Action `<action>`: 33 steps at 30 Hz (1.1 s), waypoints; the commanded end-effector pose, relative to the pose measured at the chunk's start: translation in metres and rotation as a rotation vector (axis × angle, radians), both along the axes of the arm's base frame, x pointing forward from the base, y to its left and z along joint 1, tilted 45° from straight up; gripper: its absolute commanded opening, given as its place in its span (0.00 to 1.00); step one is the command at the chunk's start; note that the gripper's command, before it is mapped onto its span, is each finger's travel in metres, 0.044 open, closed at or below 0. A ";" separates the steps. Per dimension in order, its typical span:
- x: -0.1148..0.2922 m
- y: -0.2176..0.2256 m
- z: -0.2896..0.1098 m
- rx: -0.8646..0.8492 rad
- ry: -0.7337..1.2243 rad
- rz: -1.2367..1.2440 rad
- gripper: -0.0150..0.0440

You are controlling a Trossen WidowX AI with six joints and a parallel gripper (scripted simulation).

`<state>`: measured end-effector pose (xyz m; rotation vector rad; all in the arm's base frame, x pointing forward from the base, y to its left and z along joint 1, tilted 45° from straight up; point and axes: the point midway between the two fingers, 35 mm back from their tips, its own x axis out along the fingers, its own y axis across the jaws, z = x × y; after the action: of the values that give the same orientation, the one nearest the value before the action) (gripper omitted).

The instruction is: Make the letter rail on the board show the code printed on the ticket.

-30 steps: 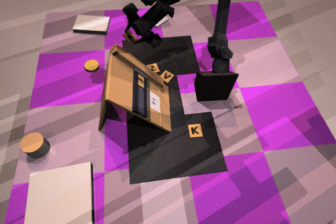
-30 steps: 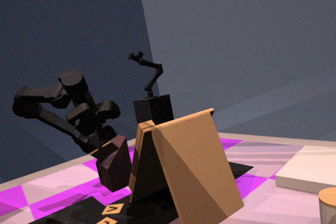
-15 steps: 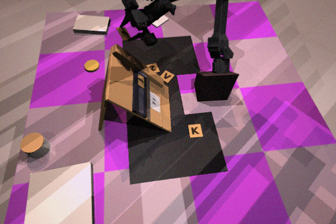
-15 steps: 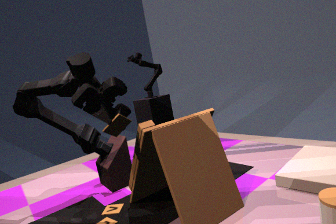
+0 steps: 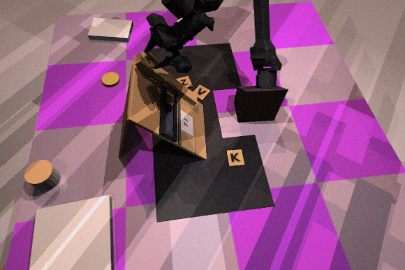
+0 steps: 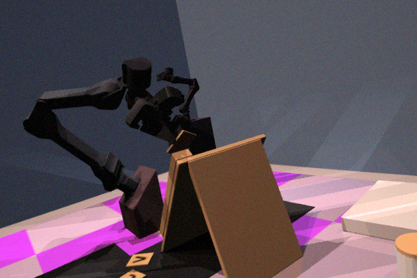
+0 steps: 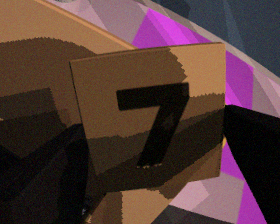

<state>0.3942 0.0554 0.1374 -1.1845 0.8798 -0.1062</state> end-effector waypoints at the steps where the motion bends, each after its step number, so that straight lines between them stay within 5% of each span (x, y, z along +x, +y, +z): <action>1: 0.004 0.012 -0.014 0.028 -0.010 -0.027 0.25; 33: 0.003 0.109 -0.152 0.203 -0.186 -0.259 0.25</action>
<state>0.3999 0.1576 -0.0022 -0.8753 0.8647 -0.3042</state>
